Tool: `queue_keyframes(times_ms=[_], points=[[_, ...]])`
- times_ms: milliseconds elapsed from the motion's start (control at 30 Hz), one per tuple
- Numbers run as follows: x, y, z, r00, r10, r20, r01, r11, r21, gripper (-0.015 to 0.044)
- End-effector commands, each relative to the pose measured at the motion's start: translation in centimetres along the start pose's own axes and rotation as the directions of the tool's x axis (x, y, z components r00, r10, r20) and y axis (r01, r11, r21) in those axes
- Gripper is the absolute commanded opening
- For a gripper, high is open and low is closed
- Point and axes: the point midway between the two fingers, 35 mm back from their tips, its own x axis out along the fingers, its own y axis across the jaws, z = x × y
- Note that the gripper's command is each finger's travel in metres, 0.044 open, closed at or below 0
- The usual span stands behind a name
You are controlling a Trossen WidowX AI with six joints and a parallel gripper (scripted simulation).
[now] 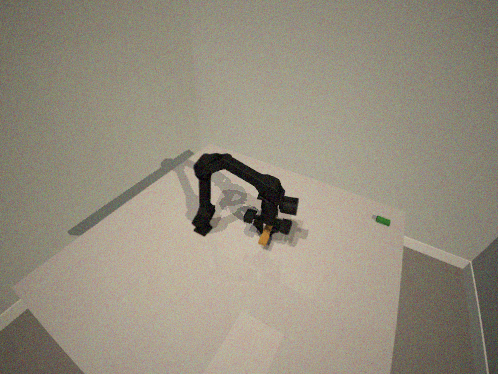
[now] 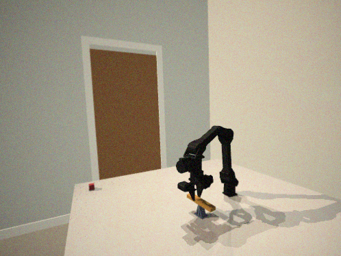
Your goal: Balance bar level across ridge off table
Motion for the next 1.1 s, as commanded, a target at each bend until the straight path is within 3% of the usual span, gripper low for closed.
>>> queue_keyframes(times_ms=[0, 1067], points=[[0.29, 0.15, 0.04, 1.000, 0.006, 0.004, -0.006, 1.000, -0.006, 0.0000], [0.16, 0.17, 0.00, 1.000, 0.007, 0.003, -0.006, 1.000, -0.006, 0.0000]])
